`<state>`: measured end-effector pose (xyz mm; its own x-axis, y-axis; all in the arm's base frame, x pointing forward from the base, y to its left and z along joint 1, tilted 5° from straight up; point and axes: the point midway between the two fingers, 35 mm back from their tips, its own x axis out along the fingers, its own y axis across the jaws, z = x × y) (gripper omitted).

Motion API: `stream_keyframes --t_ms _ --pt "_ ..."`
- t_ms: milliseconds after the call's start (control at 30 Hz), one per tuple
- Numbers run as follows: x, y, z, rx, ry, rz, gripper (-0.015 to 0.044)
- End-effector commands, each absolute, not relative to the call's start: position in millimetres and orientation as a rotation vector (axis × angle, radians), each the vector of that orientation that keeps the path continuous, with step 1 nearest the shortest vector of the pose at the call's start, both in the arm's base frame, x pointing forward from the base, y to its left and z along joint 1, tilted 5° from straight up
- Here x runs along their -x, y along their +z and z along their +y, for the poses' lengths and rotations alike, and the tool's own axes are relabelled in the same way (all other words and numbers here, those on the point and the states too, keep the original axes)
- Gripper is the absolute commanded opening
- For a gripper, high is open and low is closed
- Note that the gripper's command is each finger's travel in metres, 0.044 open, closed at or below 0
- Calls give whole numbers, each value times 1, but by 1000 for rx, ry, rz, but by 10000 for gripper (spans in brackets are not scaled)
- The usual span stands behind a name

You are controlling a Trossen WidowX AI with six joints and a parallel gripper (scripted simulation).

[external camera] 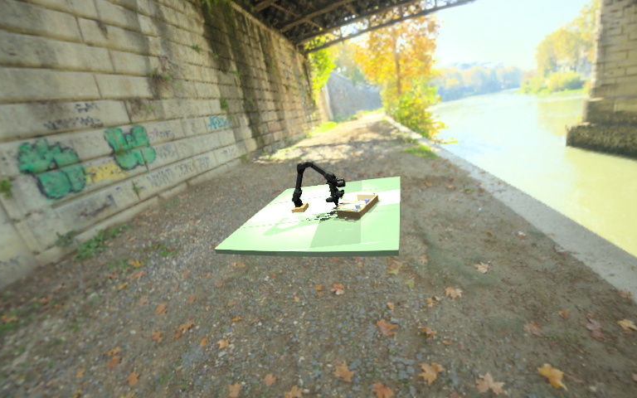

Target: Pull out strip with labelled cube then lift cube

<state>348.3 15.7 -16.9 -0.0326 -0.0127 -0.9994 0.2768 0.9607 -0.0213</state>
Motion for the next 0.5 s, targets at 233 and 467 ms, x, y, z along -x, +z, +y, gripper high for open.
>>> stream_keyframes --t_ms 233,467 --pt "-325 -21 21 -215 -238 1613 0" --pt "-315 -21 24 -215 -238 1614 0"
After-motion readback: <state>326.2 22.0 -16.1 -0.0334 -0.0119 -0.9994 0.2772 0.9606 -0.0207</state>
